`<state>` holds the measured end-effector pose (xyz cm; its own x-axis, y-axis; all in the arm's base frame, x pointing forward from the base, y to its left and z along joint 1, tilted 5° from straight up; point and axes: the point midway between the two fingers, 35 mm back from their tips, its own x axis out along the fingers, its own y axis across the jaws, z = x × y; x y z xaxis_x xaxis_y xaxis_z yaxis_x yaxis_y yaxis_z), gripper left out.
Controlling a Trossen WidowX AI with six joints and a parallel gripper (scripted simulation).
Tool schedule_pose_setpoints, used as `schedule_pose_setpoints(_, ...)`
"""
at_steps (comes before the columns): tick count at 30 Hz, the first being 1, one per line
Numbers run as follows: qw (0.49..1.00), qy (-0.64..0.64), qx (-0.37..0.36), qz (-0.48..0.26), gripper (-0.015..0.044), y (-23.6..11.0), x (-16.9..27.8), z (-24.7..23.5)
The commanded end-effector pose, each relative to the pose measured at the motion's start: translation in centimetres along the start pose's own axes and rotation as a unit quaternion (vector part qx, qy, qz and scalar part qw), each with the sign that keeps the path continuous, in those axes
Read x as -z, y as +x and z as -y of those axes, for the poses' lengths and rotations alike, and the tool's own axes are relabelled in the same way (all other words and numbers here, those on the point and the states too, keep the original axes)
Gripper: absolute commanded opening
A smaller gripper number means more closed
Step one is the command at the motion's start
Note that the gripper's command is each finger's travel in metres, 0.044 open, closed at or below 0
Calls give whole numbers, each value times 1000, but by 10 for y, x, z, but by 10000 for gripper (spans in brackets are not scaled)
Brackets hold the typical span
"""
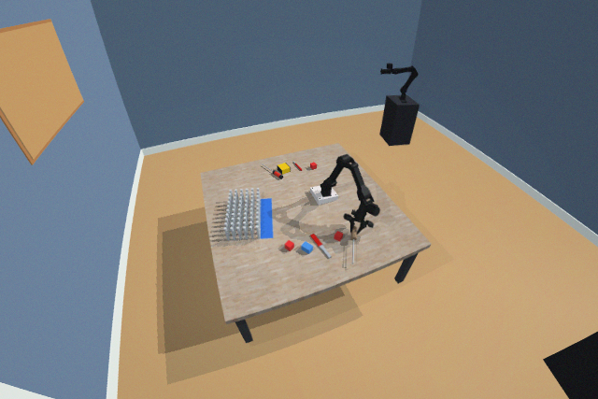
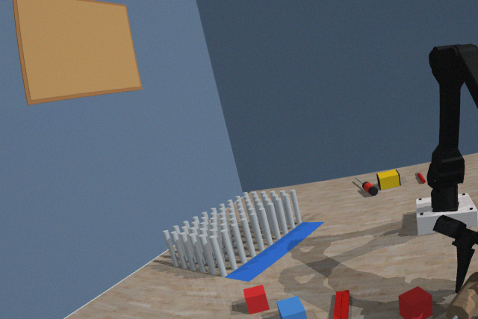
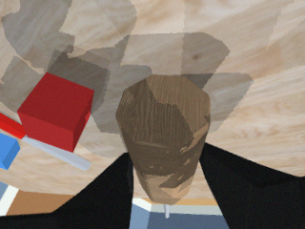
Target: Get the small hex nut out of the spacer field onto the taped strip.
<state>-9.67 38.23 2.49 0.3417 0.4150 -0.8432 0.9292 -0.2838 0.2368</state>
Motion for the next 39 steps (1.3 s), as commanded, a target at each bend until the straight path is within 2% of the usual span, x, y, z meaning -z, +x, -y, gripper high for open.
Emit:
schedule_pose_setpoints(1,1000,4,4,-7,0,-27,25,-6)
schedule_pose_setpoints(16,1000,2,3,-7,0,-111,68,-43)
schedule_pose_setpoints(23,1000,8,0,-5,0,-111,70,-48)
schedule_pose_setpoints(39,985,140,-91,36,0,-82,69,-161)
